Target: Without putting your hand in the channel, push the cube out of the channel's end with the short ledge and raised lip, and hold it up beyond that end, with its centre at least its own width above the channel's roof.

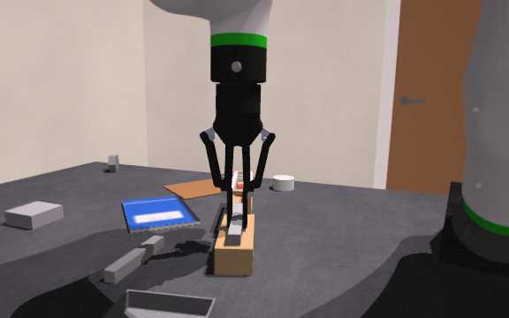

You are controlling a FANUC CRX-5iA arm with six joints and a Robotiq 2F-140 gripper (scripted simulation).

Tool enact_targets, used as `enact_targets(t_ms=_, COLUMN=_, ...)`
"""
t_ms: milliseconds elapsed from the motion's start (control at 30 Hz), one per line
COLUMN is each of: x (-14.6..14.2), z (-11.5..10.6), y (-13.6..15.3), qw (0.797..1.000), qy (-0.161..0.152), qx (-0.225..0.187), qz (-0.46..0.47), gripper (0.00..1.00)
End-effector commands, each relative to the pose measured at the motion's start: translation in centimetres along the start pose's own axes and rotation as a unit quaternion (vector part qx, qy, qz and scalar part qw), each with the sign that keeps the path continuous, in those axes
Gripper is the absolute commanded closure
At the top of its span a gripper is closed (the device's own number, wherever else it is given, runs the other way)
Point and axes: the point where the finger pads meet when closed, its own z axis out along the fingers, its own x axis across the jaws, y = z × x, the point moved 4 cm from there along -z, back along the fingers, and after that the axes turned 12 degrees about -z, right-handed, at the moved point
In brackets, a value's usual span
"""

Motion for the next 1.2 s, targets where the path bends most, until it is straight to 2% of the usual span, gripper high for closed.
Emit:
enact_targets(t_ms=0, x=0.1, z=-0.1, y=-0.6, qw=1.000, qy=0.000, qx=0.001, qz=0.000, gripper=0.90)
enact_targets(t_ms=533, x=0.9, z=-0.1, y=-4.7, qw=1.000, qy=0.000, qx=0.001, qz=0.000, gripper=0.90)
enact_targets(t_ms=1167, x=1.1, z=-0.1, y=-5.5, qw=1.000, qy=0.000, qx=0.001, qz=0.000, gripper=0.90)
